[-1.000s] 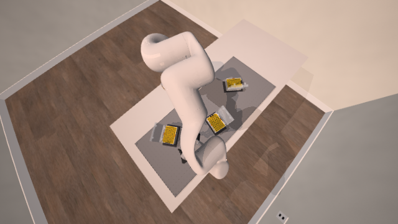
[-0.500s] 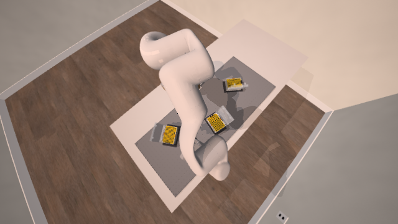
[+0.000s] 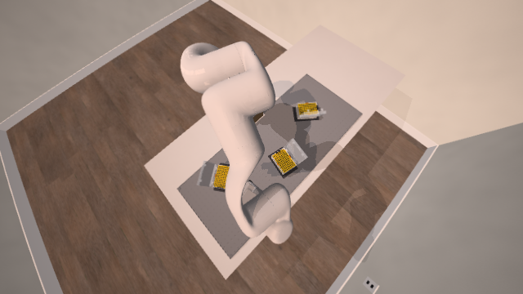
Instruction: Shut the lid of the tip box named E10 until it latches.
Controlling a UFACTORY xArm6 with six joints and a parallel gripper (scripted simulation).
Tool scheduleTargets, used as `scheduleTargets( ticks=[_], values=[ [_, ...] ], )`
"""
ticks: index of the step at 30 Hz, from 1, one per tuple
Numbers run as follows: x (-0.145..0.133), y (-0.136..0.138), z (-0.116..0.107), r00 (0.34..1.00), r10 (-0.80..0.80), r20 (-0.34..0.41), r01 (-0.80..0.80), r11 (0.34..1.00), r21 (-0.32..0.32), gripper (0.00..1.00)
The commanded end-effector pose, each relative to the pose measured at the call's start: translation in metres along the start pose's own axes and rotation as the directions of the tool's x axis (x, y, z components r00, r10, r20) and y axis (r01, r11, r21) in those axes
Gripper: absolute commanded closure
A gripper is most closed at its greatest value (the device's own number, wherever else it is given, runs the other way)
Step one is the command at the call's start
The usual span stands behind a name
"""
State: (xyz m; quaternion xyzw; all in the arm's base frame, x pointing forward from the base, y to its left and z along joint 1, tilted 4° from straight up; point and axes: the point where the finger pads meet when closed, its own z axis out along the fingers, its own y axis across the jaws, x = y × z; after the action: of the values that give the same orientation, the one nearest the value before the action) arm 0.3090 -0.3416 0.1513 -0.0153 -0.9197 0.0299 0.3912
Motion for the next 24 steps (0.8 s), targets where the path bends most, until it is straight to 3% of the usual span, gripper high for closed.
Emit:
scheduleTargets(
  ticks=[1, 3, 24],
  values=[
    [0.016, -0.011, 0.012, 0.994, 0.109, -0.003, -0.109, 0.988, -0.106, 1.0],
    [0.023, -0.016, 0.017, 0.99, 0.138, -0.006, -0.138, 0.981, -0.135, 1.0],
    [0.084, -0.058, 0.069, 0.99, 0.138, -0.007, -0.138, 0.981, -0.135, 1.0]
  ],
)
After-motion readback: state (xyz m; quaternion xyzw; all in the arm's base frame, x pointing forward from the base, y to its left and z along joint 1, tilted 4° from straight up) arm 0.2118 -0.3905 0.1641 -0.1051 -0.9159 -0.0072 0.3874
